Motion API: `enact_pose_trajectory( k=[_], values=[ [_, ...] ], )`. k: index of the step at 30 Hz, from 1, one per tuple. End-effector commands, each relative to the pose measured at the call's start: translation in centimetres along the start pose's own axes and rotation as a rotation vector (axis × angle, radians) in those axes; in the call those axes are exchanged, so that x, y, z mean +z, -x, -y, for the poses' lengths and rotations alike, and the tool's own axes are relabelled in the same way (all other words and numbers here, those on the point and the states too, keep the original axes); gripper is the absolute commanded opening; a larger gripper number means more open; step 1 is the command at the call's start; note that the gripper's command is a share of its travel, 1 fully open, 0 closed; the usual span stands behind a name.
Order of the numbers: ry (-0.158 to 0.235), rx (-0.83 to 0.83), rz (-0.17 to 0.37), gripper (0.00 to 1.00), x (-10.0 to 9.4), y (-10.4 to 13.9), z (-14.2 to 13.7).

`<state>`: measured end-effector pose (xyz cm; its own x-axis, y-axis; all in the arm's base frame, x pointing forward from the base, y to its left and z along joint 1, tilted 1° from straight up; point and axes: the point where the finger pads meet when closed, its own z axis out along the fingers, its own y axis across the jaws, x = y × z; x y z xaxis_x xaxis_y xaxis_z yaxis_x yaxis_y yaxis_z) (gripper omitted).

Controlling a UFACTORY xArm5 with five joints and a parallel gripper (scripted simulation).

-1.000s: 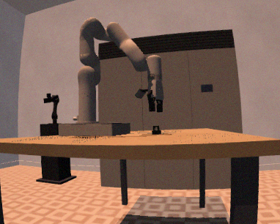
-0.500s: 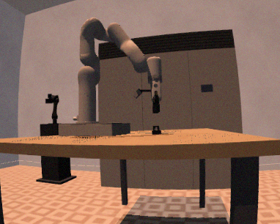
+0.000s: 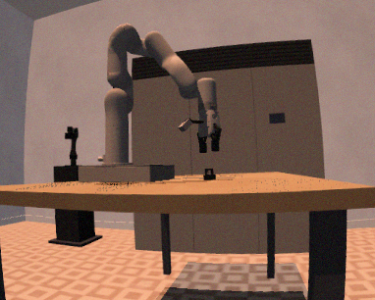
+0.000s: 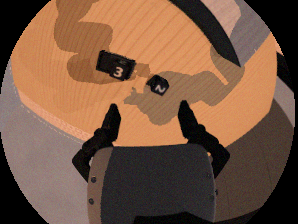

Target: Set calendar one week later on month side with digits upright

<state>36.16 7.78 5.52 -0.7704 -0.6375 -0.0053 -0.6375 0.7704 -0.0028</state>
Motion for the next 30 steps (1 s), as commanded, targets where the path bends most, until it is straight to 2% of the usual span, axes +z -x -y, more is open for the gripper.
enact_pose_trajectory(
  k=[1,9,12,14,17,24,30],
  values=[
    [-0.002,-0.171,0.003,1.00,0.0,0.3,-0.4],
    [-0.002,-0.450,0.002,1.00,0.2,0.7,-1.1],
    [-0.002,-0.469,0.002,1.00,0.2,0.7,-1.1],
    [-0.002,-0.598,0.002,1.00,0.3,0.9,-1.5],
    [-0.002,-0.656,0.002,1.00,0.4,1.0,-1.6],
    [-0.002,-0.913,0.002,1.00,0.6,1.3,-2.3],
    [-0.002,-1.000,0.002,1.00,0.6,1.4,-2.5]
  ],
)
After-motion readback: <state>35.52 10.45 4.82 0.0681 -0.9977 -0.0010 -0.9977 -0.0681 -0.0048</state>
